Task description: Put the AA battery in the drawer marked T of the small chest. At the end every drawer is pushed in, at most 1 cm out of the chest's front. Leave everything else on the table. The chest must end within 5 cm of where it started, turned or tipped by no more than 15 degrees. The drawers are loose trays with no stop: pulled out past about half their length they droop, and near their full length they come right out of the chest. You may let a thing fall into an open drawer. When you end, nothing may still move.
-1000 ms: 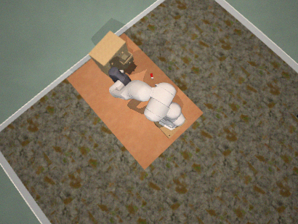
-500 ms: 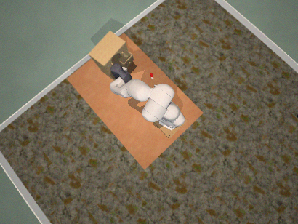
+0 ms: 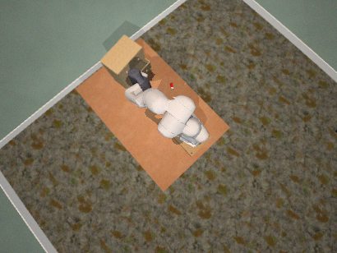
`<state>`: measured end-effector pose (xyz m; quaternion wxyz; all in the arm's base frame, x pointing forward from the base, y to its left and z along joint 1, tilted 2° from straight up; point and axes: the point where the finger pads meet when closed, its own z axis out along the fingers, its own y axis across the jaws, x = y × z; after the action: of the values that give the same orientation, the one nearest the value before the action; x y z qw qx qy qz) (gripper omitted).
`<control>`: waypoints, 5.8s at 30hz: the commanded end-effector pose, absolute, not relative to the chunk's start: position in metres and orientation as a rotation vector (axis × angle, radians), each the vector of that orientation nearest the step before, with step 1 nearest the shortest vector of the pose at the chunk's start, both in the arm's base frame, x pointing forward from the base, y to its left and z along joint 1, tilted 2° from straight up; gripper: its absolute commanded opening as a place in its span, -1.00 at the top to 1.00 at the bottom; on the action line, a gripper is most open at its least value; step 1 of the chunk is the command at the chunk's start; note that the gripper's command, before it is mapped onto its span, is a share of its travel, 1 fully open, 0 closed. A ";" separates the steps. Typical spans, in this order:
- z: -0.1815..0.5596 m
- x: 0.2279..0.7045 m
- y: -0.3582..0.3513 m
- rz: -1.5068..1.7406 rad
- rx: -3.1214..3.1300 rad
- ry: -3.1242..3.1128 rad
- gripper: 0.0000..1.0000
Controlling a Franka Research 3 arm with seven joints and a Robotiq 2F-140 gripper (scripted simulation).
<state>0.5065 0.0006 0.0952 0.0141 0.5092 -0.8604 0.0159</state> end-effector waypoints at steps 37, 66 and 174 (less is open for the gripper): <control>0.098 0.510 -0.062 0.046 0.959 -2.970 0.89; 0.098 0.509 -0.090 0.048 0.698 -3.046 0.89; 0.237 0.504 -0.151 0.050 0.078 -3.179 0.89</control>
<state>0.5029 -0.1501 0.2370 -0.0084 0.0230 -0.9996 0.0142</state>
